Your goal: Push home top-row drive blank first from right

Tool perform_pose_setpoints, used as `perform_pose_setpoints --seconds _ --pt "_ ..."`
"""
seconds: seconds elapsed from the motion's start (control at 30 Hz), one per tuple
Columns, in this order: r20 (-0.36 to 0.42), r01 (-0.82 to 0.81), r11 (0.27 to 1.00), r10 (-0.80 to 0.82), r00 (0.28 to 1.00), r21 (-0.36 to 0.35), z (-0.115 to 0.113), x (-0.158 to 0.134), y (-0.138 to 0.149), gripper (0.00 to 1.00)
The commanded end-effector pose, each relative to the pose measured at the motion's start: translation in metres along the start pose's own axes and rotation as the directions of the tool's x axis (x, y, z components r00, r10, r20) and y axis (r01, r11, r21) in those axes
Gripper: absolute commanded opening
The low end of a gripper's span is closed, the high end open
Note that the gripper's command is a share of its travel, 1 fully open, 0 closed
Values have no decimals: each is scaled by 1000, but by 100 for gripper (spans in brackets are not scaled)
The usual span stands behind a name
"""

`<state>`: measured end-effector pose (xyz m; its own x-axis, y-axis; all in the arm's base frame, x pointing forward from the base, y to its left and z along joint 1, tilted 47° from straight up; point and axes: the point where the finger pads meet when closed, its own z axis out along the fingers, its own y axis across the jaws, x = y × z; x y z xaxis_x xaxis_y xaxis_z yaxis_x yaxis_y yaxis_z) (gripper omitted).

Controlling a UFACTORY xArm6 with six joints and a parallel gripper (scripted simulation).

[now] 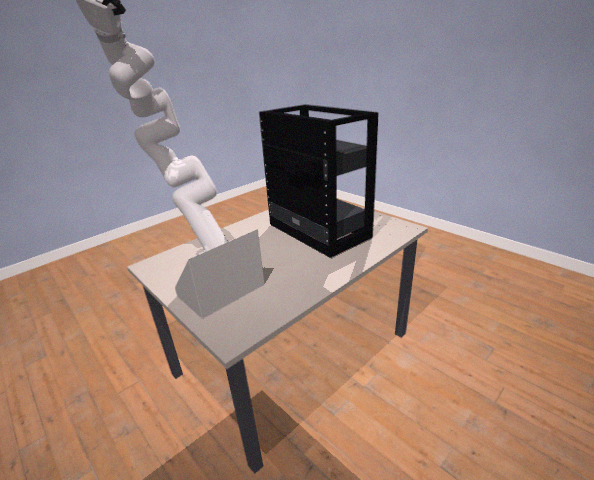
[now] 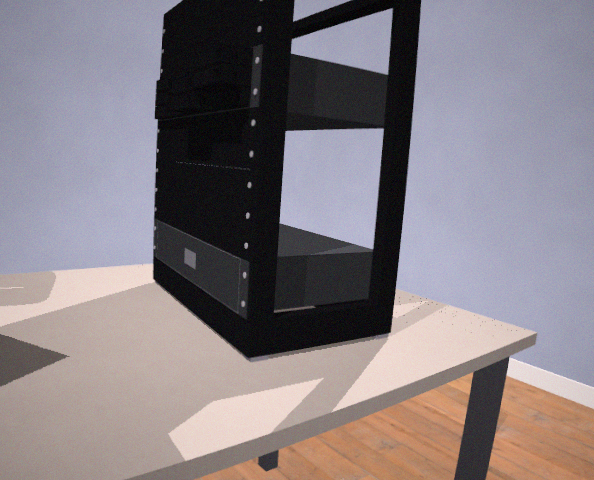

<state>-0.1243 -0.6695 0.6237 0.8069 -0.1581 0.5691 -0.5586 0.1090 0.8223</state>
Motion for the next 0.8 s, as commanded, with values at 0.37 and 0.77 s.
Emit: perform_pose_setpoints --seconds 0.37,0.77 --pt "14 -133 984 132 991 116 -4 8 -52 100" --pt "61 -286 923 280 958 256 -17 20 -118 100"
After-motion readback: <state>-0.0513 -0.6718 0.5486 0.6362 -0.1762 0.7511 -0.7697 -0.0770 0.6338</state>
